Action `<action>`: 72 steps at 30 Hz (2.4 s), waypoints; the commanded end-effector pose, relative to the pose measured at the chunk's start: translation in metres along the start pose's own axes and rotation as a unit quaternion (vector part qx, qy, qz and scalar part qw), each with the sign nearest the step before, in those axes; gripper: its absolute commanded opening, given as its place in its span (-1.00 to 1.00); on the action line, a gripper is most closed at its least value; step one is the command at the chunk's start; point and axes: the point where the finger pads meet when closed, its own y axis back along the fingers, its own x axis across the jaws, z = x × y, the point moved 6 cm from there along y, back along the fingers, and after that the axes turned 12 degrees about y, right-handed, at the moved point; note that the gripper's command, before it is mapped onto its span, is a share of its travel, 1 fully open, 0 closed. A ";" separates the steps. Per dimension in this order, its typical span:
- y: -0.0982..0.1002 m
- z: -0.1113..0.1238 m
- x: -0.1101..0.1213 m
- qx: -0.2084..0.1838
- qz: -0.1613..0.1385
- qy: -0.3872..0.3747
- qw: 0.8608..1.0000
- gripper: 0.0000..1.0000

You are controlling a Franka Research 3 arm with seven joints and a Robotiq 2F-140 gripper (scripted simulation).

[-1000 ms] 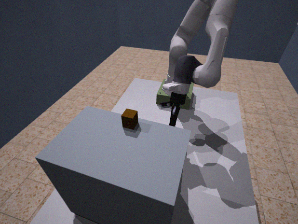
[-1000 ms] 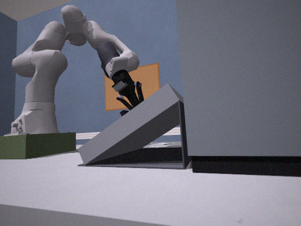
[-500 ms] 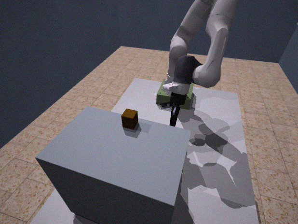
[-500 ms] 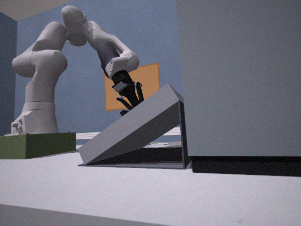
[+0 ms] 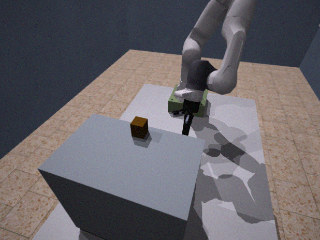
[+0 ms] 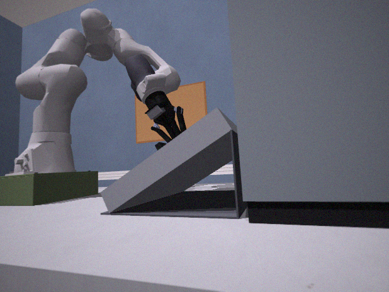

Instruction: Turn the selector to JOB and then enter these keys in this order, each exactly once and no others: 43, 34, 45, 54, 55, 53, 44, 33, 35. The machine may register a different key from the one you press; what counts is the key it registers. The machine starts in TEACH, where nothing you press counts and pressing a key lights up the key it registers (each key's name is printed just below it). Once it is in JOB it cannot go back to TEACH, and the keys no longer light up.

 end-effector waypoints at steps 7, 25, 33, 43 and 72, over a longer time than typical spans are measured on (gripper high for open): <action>-0.004 0.001 0.000 -0.002 -0.001 0.001 1.000 -0.80; -0.008 0.001 0.000 -0.002 -0.001 0.001 1.000 -0.80; -0.008 0.001 0.000 -0.002 -0.001 0.001 1.000 -0.80; -0.008 0.001 0.000 -0.002 -0.001 0.001 1.000 -0.80; -0.010 0.001 0.000 -0.002 -0.001 0.001 1.000 -0.80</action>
